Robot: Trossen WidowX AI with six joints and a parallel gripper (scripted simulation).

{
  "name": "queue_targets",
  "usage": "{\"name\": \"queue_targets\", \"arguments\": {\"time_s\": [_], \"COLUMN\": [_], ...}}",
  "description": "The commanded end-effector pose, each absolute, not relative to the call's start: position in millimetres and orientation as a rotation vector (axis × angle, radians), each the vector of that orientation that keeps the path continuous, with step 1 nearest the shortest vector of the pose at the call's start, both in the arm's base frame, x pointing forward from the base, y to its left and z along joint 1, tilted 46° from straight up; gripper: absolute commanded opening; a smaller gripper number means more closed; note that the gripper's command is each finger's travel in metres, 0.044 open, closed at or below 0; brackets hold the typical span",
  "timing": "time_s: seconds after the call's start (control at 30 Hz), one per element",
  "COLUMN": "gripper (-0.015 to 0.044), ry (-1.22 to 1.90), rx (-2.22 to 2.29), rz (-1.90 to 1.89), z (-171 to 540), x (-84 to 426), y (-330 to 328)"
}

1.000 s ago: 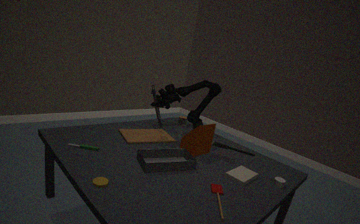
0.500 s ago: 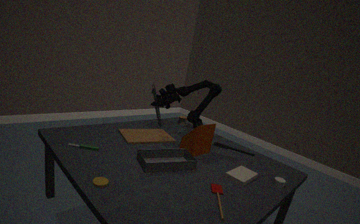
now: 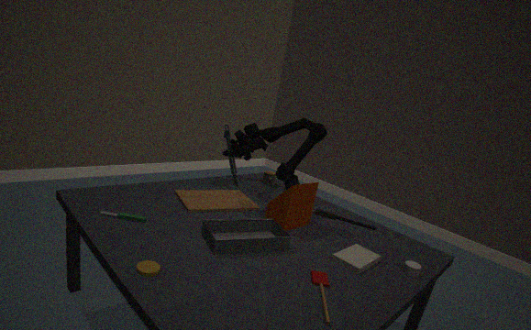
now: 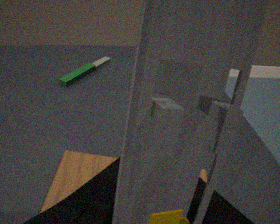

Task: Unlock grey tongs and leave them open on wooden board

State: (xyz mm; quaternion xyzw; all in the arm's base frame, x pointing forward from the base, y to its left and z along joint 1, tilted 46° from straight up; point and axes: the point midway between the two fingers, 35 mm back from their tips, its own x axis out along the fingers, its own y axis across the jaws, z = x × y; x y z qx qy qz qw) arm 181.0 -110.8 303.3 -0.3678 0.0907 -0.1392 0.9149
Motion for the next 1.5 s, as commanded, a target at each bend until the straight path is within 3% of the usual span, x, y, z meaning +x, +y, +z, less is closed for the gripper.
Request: {"name": "queue_targets", "arguments": {"time_s": [0.0, 1.47], "gripper": [-0.015, -0.015], "ry": [0.178, 0.979], "rx": [-0.77, -0.325], "rz": [-0.28, -0.541], "z": [305.1, 246.4], "x": [181.1, 209.8], "y": [-108.8, -171.6]}}
